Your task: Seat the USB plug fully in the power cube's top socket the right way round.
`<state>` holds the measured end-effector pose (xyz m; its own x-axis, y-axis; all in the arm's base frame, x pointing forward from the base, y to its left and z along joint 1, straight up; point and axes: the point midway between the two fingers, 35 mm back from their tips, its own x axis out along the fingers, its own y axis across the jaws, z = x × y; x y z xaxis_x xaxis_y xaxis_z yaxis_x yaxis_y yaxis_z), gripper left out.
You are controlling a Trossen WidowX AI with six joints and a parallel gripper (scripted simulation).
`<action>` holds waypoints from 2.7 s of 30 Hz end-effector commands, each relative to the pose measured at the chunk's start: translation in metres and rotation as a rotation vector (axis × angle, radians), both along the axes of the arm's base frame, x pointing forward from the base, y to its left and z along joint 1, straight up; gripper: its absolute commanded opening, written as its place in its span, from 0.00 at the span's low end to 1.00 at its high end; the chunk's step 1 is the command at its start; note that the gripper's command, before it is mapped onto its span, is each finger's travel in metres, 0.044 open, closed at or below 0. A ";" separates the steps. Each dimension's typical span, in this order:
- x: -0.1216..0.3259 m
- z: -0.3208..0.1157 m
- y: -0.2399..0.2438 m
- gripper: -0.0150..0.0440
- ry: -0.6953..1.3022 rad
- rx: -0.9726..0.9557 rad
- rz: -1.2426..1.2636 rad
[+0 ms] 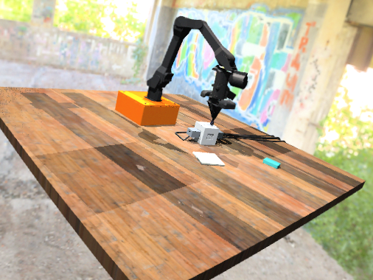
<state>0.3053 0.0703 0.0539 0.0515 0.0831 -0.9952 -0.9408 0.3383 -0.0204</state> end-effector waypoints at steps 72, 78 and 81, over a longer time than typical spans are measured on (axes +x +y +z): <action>0.000 -0.007 0.000 0.25 -0.001 0.003 0.005; 0.000 -0.007 0.000 0.25 -0.001 0.003 0.005; 0.000 -0.004 0.001 0.39 -0.003 0.004 0.001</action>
